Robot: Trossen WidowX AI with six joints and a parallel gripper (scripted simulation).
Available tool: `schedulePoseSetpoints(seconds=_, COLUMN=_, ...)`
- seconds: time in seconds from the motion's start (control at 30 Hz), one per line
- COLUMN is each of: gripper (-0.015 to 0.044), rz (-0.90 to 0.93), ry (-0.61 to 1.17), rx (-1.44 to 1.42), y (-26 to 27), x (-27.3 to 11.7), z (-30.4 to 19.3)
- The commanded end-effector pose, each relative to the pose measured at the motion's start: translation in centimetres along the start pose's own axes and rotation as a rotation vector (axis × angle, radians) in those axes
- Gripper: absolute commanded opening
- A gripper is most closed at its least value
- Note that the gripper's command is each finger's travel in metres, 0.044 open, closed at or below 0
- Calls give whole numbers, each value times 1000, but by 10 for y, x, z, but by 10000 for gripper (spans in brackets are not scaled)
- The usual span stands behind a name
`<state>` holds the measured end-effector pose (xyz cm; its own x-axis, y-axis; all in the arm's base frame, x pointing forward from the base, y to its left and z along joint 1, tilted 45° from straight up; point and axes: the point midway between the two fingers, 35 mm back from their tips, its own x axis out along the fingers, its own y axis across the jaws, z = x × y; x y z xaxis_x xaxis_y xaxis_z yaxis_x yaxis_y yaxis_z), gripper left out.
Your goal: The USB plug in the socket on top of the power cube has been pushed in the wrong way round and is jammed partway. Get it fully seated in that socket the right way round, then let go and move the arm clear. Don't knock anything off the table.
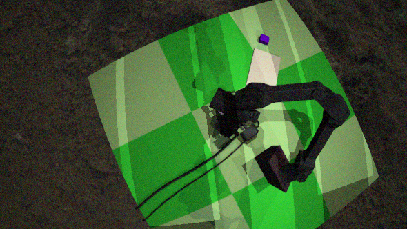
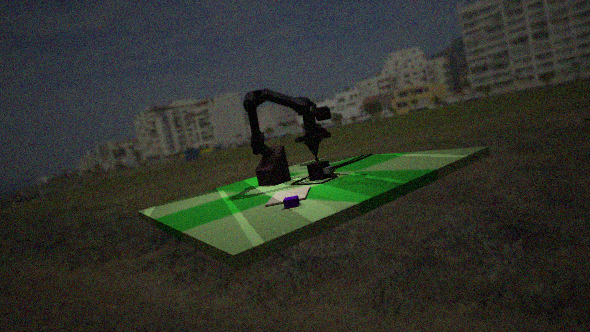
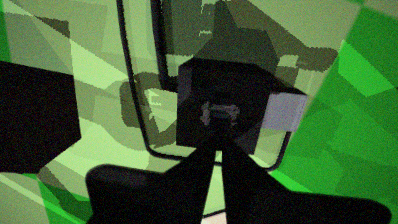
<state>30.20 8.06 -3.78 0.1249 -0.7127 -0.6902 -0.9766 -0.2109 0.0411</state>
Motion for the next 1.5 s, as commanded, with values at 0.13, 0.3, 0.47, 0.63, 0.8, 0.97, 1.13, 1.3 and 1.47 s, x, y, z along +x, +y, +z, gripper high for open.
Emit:
schedulePoseSetpoints(seconds=0.13, gripper=0, rz=0, ry=4, rx=-8, y=0, x=2, z=0)
schedulePoseSetpoints(seconds=0.3, gripper=0, rz=0, ry=4, rx=-8, y=0, x=3, z=0)
schedulePoseSetpoints(seconds=0.47, gripper=0, rz=0, ry=4, rx=-8, y=0, x=3, z=0)
schedulePoseSetpoints(seconds=0.63, gripper=0, rz=0, ry=4, rx=-8, y=0, x=4, z=0)
schedulePoseSetpoints(seconds=0.8, gripper=0, rz=0, ry=4, rx=-8, y=0, x=4, z=0)
schedulePoseSetpoints(seconds=0.97, gripper=0, rz=0, ry=4, rx=-8, y=0, x=5, z=0)
schedulePoseSetpoints(seconds=1.13, gripper=0, rz=0, ry=4, rx=-8, y=0, x=6, z=0)
schedulePoseSetpoints(seconds=1.3, gripper=0, rz=0, ry=4, rx=-8, y=0, x=6, z=1)
schedulePoseSetpoints(seconds=1.47, gripper=0, rz=0, ry=4, rx=-8, y=0, x=7, z=1)
